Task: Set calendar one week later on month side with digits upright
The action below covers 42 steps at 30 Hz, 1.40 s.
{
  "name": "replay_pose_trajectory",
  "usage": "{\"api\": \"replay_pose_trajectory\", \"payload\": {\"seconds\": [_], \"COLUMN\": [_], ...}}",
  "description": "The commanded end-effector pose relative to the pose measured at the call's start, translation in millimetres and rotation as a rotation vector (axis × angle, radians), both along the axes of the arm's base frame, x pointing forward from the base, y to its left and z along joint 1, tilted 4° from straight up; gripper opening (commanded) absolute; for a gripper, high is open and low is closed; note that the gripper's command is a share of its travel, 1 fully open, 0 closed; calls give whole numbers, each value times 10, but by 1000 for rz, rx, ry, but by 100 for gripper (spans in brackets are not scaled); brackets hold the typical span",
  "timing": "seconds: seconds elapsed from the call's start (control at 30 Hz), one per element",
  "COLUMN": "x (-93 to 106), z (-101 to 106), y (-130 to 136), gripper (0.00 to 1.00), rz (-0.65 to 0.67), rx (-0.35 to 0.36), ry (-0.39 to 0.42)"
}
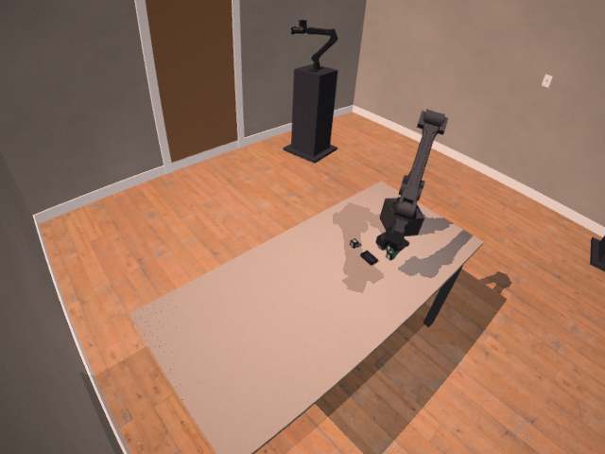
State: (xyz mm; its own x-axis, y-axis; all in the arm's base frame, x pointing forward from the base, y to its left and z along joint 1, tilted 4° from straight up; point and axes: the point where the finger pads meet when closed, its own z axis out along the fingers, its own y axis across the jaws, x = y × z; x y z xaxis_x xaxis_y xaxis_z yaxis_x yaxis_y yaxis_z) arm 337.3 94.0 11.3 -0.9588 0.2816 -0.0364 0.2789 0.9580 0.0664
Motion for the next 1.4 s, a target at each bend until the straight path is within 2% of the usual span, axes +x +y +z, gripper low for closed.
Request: {"api": "replay_pose_trajectory", "payload": {"seconds": [0.0,0.23,0.3,0.6,0.77,0.87,0.9,1.03,1.37], "x": [47,47,47,63,86,79,145,147,135], "z": [-77,-359,-359,-776,-906,-925,-821,-881,-883], "y": [11,55,55,60,77,73,82,85,82], "gripper": [25,25,25,25,25,25,25,25,25], "rz": [6,6,6,-3,0,-1,-2,-2,-2], "rx": [3,3,3,3,4,3,12,10,8], "ry": [-8,-7,-7,-5,-8,-7,-39,-30,-25]}}
